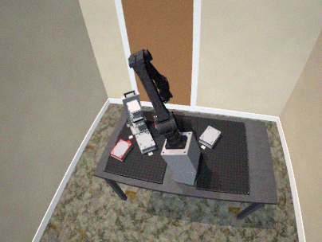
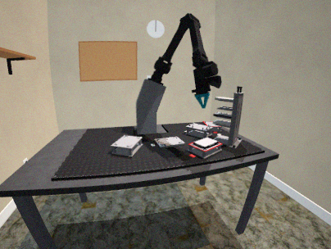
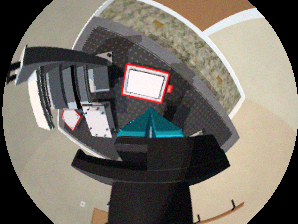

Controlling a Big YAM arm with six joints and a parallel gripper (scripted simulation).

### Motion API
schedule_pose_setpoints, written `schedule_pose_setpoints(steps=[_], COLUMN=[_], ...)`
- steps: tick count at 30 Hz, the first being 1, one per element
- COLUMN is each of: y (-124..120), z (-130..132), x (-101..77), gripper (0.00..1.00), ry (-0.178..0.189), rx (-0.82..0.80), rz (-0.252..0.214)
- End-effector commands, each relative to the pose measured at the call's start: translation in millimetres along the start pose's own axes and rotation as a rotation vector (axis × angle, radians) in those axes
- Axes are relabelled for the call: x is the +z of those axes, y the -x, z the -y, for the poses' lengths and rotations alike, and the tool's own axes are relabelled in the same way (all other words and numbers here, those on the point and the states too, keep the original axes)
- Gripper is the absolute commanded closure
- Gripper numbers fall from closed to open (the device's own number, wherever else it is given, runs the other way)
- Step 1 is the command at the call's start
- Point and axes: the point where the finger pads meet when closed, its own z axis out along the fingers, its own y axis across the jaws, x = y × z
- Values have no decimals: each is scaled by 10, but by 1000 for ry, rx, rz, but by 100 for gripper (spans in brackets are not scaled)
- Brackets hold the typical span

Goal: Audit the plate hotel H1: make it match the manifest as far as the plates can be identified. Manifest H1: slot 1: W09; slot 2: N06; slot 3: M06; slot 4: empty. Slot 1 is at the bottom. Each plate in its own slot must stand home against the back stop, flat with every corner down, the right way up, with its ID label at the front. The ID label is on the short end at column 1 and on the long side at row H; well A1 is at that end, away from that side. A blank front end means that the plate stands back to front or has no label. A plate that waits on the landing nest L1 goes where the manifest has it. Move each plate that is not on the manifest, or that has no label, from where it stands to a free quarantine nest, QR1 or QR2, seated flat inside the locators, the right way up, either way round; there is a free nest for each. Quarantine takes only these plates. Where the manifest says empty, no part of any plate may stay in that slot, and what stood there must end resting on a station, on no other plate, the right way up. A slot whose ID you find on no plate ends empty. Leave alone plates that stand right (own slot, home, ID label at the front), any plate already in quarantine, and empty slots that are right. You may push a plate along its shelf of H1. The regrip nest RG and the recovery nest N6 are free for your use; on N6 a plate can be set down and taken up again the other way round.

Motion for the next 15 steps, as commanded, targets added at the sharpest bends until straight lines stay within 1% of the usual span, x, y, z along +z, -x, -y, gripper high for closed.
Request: schedule_pose_setpoints(steps=[1, 4, 8, 9, 10, 12, 13, 15], y=[-100, -207, -302, -356, -441, -441, -416, -533], z=[153, 201, 258, 274, 272, 272, 156, 292], x=[-27, -14, -41, -40, -35, -35, -13, -39], gripper=[100, 100, 100, 100, 100, 100, 100, 100], ry=[-11, -10, -11, -17, -14, -14, -6, -21], rx=[48, 28, 25, 75, 108, 108, 104, 181], rz=[12, 7, 13, -4, -33, -33, -43, -62])
